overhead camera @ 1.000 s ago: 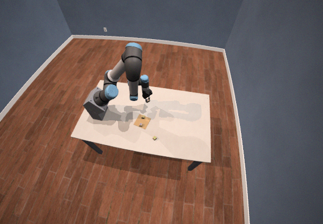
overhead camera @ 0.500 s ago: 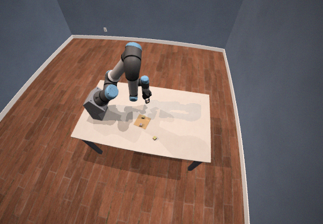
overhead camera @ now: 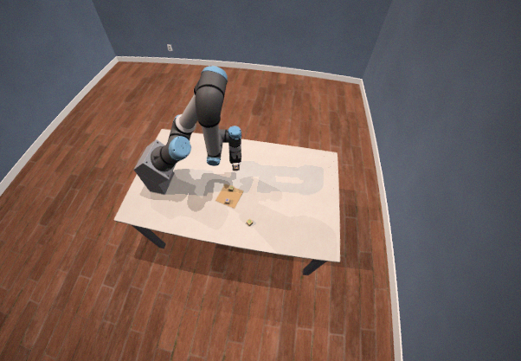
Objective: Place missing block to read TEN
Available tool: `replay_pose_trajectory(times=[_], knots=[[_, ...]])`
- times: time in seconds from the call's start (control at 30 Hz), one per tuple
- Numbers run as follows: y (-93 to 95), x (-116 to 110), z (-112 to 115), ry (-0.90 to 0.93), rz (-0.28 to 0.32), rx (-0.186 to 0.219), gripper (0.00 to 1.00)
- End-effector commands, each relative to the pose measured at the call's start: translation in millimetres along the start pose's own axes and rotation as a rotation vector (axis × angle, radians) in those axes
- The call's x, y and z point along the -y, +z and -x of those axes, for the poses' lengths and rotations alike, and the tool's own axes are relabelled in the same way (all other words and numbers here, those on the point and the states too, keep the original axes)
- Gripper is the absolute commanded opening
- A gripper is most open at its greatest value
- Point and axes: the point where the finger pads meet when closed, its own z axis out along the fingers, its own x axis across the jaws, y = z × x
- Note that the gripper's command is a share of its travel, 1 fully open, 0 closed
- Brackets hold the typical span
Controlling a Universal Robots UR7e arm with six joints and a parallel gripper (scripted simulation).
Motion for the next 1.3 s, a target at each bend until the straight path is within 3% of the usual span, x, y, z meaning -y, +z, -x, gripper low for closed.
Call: replay_pose_trajectory(times=[0.0,0.53,0.6,1.27], knots=[[1.1,8,-5,0.105,0.002,-0.009,0.57],[5.1,39,-32,0.625,0.001,-0.050,0.57],[5.1,39,-32,0.625,0.001,-0.050,0.57],[4.8,64,-60,1.290,-0.013,-0.081,0.57]])
